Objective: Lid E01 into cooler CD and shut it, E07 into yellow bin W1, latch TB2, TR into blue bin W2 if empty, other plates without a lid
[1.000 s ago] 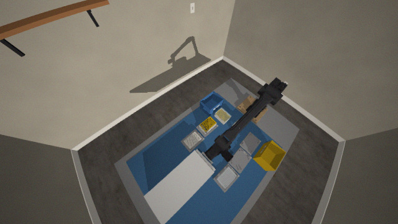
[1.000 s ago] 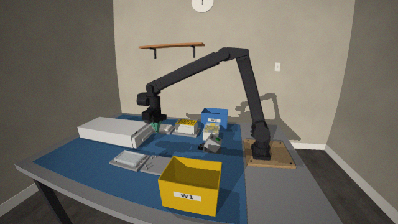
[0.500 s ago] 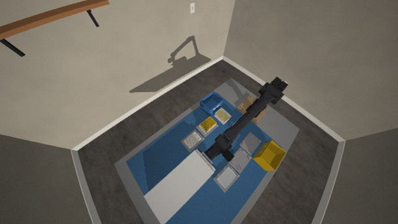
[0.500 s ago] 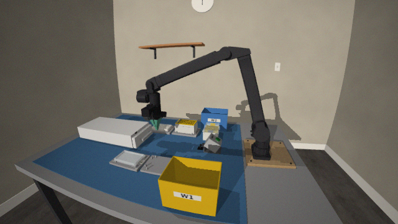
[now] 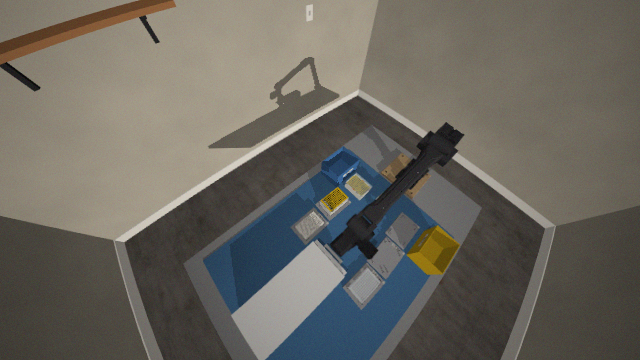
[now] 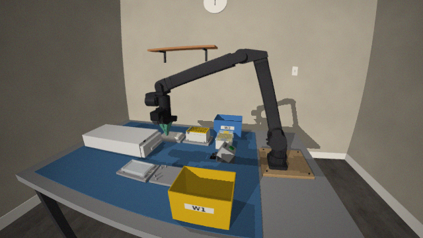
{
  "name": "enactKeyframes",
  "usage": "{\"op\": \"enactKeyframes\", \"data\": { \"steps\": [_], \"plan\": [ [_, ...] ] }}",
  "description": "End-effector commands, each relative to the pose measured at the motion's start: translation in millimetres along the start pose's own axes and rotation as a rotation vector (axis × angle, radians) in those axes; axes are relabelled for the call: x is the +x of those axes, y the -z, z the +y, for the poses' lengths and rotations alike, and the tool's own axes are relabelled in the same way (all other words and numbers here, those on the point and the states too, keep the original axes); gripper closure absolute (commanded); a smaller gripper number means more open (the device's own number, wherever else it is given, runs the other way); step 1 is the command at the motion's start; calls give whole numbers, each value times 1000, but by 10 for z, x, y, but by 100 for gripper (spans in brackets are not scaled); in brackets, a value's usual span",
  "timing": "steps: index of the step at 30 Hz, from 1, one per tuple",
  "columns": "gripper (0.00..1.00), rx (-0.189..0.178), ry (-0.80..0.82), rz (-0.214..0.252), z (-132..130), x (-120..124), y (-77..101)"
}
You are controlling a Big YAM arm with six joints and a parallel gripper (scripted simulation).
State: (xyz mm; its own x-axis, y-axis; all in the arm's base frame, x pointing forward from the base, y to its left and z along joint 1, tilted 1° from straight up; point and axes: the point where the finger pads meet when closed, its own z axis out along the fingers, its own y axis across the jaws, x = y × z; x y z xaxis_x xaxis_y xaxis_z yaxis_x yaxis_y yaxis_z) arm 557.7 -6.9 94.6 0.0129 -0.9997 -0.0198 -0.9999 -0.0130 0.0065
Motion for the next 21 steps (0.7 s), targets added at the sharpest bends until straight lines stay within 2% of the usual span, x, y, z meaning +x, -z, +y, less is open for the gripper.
{"op": "enactKeyframes", "data": {
  "steps": [1, 4, 6, 9, 12, 18, 21],
  "plan": [
    [100, 73, 2, 3, -201, 57, 394],
    [100, 57, 2, 3, -140, 52, 374],
    [100, 70, 3, 3, -183, 52, 451],
    [100, 68, 3, 3, -193, 54, 445],
    [100, 88, 4, 4, -190, 54, 596],
    [100, 61, 5, 3, -129, 50, 554],
    [100, 75, 5, 3, -186, 54, 646]
  ]
}}
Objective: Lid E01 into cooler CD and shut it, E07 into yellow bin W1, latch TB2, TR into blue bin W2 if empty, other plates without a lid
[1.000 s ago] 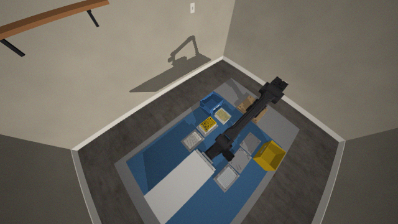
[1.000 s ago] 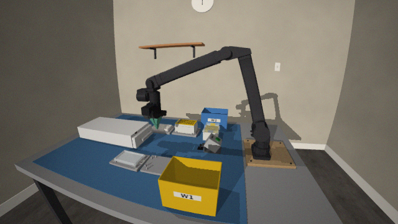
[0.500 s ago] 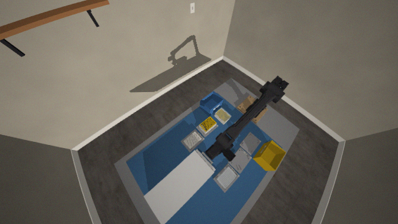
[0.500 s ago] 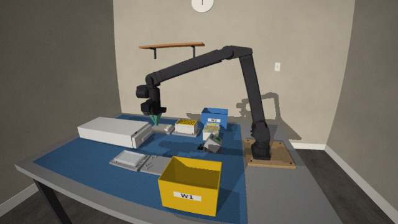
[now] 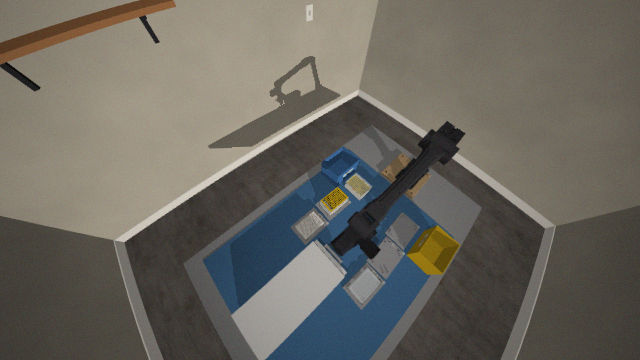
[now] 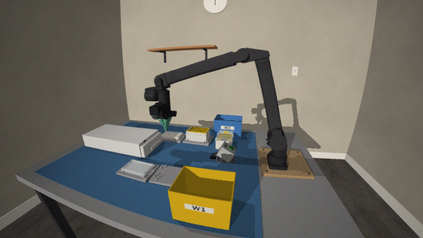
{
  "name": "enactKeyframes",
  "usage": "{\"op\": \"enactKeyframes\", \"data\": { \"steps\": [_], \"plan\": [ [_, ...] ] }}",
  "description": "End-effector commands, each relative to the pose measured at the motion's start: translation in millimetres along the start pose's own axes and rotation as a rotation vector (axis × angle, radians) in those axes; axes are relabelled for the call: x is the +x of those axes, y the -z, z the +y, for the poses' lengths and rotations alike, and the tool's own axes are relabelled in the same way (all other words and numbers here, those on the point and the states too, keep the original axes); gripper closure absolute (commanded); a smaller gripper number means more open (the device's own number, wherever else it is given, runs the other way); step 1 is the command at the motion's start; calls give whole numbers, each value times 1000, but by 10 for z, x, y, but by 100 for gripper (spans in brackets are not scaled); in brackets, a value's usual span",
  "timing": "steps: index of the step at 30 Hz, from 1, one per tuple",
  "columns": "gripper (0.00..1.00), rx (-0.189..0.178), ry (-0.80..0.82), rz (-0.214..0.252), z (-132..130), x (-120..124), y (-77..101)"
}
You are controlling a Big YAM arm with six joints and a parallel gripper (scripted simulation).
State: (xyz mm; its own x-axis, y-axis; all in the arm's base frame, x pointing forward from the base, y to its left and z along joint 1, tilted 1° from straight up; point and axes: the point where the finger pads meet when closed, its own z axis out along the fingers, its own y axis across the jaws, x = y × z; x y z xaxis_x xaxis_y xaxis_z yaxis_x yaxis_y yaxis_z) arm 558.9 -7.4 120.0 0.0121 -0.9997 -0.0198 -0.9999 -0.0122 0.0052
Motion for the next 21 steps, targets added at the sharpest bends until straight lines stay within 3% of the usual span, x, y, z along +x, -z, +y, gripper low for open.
{"op": "enactKeyframes", "data": {
  "steps": [1, 4, 5, 7, 9, 11, 12, 13, 18, 19, 21],
  "plan": [
    [100, 79, 6, 4, -174, 55, 433],
    [100, 84, 6, 4, -171, 54, 477],
    [100, 48, 6, 2, -148, 53, 301],
    [100, 42, 6, 2, -110, 52, 316],
    [100, 72, 6, 3, -170, 53, 477],
    [100, 81, 6, 4, -166, 55, 544],
    [100, 79, 6, 4, -166, 53, 533],
    [100, 48, 2, 1, -109, 10, 347],
    [100, 48, 2, 1, -109, 10, 347],
    [0, 44, -54, 1, -190, 120, 341],
    [0, 44, -54, 1, -190, 120, 341]
  ]
}}
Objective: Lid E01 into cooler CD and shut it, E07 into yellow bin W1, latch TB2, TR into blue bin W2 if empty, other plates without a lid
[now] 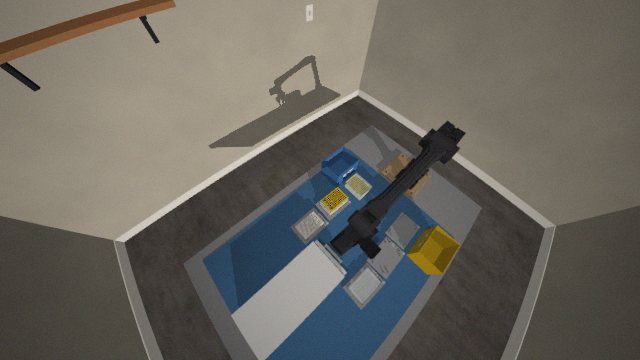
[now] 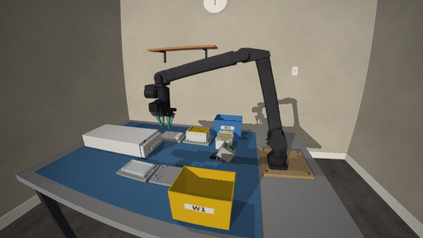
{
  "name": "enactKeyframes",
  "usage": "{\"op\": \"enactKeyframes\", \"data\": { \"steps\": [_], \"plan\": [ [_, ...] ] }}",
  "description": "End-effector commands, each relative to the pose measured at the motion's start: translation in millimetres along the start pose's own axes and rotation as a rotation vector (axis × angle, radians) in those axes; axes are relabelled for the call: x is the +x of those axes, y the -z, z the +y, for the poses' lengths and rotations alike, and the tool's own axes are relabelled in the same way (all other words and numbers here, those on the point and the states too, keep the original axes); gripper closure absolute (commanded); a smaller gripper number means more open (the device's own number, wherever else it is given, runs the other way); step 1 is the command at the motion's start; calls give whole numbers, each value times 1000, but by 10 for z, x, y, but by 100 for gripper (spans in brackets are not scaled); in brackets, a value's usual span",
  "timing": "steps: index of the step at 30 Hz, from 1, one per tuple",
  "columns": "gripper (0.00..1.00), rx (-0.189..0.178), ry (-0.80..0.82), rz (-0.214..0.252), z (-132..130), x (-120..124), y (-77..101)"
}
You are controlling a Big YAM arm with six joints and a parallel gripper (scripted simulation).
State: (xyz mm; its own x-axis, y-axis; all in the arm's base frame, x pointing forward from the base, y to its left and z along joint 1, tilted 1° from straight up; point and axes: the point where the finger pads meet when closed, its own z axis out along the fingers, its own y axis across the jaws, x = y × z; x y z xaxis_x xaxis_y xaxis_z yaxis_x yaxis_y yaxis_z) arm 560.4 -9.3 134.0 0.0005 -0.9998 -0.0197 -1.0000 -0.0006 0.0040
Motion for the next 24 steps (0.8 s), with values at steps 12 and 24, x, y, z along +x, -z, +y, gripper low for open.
{"op": "enactKeyframes", "data": {
  "steps": [12, 24],
  "plan": [
    [0, 45, -443, -3, -332, 571, 200],
    [0, 46, -776, -8, -458, 959, 201]
  ]
}}
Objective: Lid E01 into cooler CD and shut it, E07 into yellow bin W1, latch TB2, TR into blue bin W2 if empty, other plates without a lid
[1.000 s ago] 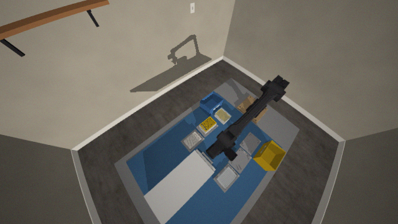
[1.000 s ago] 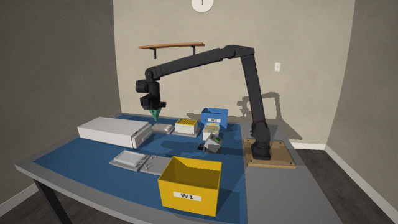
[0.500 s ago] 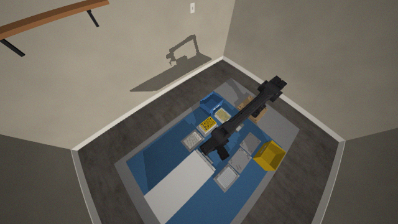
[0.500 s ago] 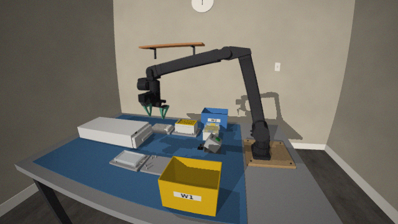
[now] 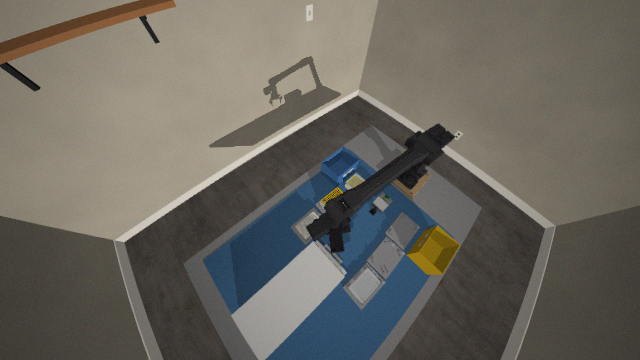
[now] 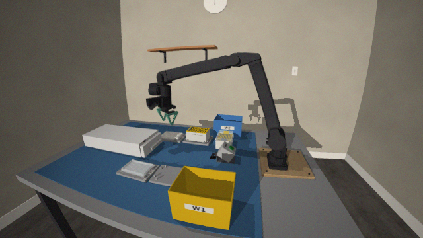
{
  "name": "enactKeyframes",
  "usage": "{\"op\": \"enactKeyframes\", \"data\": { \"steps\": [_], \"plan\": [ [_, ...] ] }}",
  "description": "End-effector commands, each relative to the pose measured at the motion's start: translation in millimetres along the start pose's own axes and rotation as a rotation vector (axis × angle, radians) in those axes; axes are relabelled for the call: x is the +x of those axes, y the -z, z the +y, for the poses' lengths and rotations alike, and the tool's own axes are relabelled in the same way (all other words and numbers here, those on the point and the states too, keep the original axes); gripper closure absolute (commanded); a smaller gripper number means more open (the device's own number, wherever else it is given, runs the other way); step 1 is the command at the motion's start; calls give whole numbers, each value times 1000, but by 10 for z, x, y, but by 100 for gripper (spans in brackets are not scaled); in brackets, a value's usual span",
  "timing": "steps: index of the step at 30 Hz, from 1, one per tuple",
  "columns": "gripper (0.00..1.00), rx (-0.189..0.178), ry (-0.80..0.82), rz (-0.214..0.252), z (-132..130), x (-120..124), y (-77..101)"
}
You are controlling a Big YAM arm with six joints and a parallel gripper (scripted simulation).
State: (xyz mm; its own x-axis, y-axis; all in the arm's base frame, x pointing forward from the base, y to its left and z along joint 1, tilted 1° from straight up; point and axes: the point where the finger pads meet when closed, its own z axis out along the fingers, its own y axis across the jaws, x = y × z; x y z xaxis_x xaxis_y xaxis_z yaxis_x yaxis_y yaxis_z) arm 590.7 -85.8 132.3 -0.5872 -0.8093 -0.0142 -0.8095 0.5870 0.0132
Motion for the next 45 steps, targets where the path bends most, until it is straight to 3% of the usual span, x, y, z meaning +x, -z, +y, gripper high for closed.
{"op": "enactKeyframes", "data": {
  "steps": [1, 8, 10, 11, 12, 25, 29, 30, 32, 36, 37, 44, 45],
  "plan": [
    [0, 39, -181, -21, -273, 89, 202],
    [0, 39, -415, -24, -503, 258, 202],
    [0, 39, -415, -24, -503, 258, 202],
    [0, 14, -439, -7, -433, 265, 86],
    [0, 38, -473, -26, -547, 255, 201],
    [0, 37, -914, -31, -990, 619, 201],
    [0, 37, -954, -32, -1052, 660, 200],
    [0, 36, -939, -32, -1022, 564, 198],
    [0, 9, -933, -5, -879, 570, 86],
    [0, 22, -933, -19, -894, 564, 162],
    [0, 40, -932, -38, -979, 611, 240],
    [0, 40, -932, -38, -979, 611, 240],
    [0, 19, -948, -16, -926, 660, 74]
  ]
}}
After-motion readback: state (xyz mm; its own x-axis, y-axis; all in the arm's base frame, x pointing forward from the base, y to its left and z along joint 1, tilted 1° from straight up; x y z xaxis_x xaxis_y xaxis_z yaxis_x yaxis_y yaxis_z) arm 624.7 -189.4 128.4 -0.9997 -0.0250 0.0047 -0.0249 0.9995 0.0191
